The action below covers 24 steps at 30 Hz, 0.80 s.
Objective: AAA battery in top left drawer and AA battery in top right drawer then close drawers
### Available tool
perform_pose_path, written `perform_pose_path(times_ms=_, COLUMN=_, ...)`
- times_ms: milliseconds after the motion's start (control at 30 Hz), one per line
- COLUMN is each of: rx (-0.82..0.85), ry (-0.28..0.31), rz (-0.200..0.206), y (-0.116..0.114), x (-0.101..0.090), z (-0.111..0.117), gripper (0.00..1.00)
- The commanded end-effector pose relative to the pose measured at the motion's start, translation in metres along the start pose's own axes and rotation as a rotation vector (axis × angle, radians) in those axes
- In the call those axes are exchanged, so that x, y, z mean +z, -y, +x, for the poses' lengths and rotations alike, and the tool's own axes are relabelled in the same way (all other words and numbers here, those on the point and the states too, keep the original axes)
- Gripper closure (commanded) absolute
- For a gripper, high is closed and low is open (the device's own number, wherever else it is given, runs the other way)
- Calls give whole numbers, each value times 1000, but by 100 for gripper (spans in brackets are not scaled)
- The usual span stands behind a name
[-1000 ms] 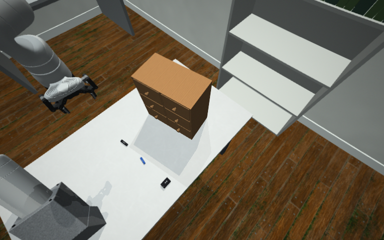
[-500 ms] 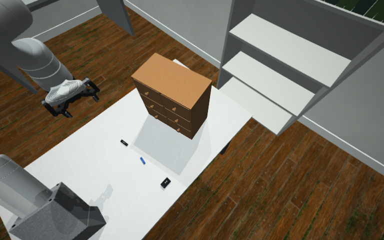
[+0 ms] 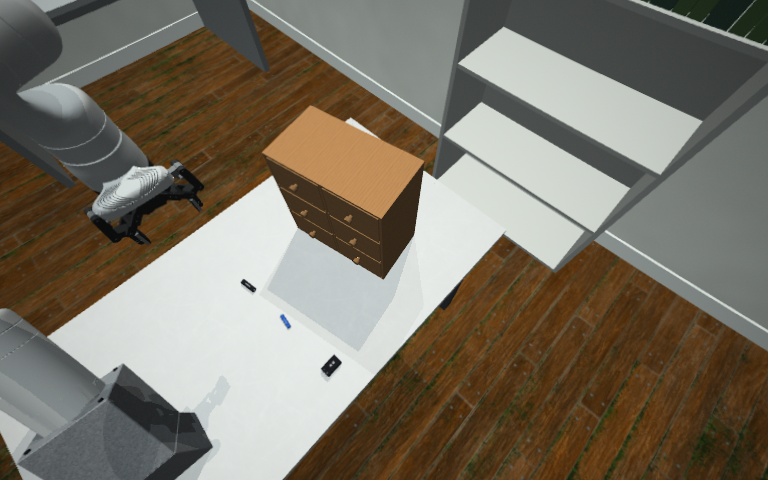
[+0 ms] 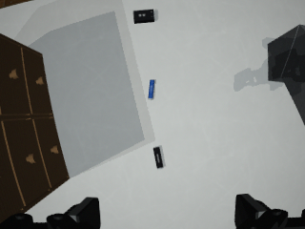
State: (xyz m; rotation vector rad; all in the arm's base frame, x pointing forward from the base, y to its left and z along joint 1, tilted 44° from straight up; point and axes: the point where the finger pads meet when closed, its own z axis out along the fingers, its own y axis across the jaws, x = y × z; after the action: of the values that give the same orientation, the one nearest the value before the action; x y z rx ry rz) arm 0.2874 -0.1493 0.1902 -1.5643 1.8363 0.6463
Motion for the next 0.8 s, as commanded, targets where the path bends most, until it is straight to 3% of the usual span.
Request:
perform_pose_path(times_ms=0, rx=3, ry=-2, rz=3, y=0, x=-1, z=3, gripper=0)
perform_pose_path(times_ms=767, rx=-12, ry=-30, rz=17, y=-2, x=-3, z=21, gripper=0)
